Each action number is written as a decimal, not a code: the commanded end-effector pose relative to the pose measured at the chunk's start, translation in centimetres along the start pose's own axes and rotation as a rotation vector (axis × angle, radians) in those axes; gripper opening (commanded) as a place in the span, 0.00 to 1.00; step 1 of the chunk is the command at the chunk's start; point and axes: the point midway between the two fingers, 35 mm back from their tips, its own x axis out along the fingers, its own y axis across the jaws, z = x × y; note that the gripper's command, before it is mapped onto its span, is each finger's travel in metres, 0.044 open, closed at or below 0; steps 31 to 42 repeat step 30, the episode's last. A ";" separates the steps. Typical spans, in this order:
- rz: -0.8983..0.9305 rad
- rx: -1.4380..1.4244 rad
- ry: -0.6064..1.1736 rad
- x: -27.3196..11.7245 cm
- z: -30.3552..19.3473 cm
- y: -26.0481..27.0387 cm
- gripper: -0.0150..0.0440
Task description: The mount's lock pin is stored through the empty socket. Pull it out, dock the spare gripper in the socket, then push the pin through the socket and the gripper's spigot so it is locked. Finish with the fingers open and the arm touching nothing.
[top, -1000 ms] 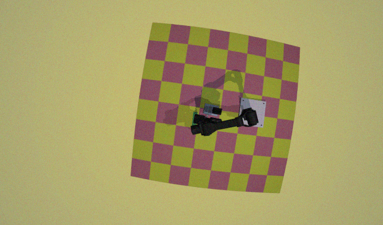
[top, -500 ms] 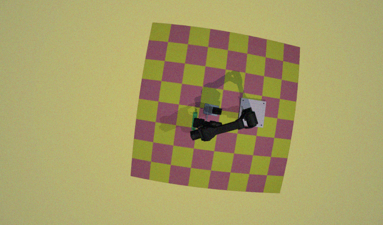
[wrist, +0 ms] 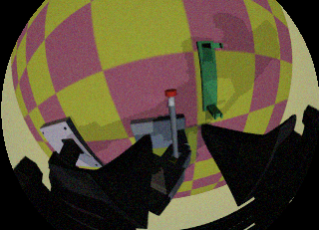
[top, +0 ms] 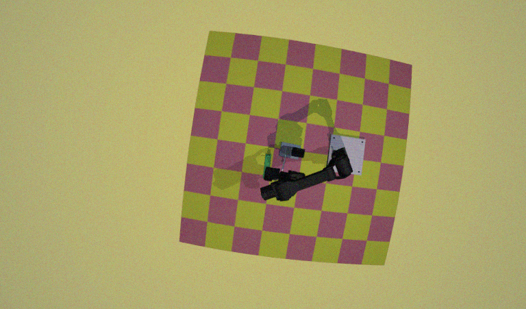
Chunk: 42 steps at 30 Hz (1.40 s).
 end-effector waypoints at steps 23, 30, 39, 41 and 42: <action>0.005 -0.001 0.002 0.2 -0.1 0.0 1.00; 0.005 -0.001 0.002 0.2 -0.1 0.0 1.00; 0.005 -0.001 0.002 0.2 -0.1 0.0 1.00; 0.005 -0.001 0.002 0.2 -0.1 0.0 1.00; 0.005 -0.001 0.002 0.2 -0.1 0.0 1.00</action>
